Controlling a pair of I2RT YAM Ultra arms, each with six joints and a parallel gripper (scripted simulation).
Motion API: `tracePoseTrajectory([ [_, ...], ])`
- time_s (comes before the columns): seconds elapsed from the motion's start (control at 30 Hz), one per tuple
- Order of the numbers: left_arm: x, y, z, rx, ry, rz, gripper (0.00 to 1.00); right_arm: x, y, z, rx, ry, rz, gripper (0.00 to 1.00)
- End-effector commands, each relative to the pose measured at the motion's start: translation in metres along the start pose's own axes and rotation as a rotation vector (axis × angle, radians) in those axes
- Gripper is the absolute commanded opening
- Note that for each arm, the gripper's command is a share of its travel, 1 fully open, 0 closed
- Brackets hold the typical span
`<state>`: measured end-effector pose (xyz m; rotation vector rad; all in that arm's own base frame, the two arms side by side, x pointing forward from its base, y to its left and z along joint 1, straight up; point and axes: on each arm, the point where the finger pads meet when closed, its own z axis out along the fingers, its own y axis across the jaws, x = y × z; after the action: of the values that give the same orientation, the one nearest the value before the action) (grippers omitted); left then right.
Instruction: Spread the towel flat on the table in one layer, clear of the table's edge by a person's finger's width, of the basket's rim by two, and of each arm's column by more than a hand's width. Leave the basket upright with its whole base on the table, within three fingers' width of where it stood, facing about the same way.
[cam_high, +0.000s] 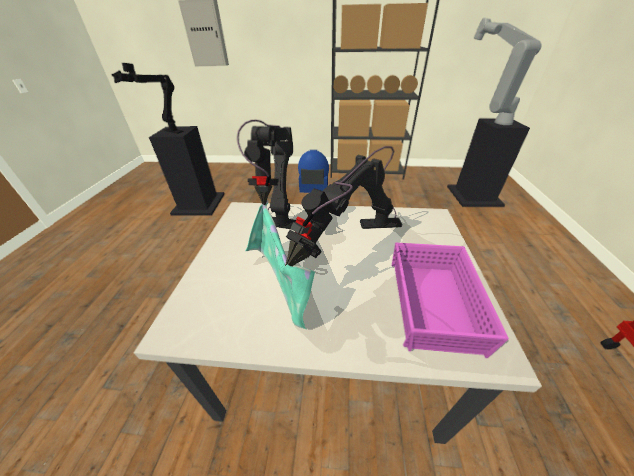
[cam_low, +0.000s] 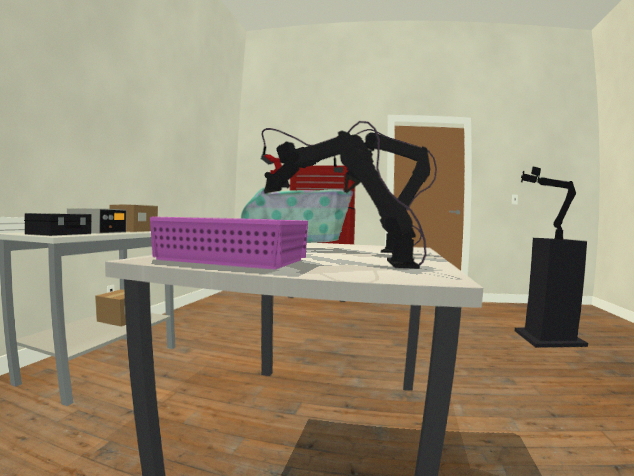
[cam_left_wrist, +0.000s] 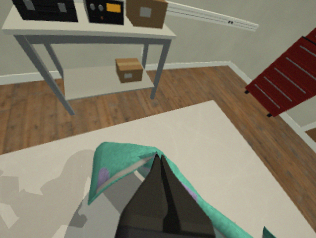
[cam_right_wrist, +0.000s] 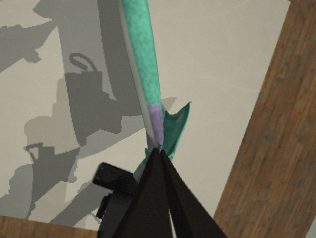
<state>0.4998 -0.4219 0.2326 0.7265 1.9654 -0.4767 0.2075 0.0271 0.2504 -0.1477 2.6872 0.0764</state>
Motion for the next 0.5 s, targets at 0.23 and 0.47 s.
tracePoseTrajectory([
  [0.23, -0.044, 0.022, -0.018, -0.075, -0.117, 0.01, 0.0, 0.012, -0.011, -0.016, 0.051, 0.007, 0.021, 0.0],
  [0.47, -0.013, 0.009, -0.013, -0.056, -0.059, 0.018, 0.0, 0.009, 0.001, 0.012, 0.023, -0.037, -0.037, 0.0],
])
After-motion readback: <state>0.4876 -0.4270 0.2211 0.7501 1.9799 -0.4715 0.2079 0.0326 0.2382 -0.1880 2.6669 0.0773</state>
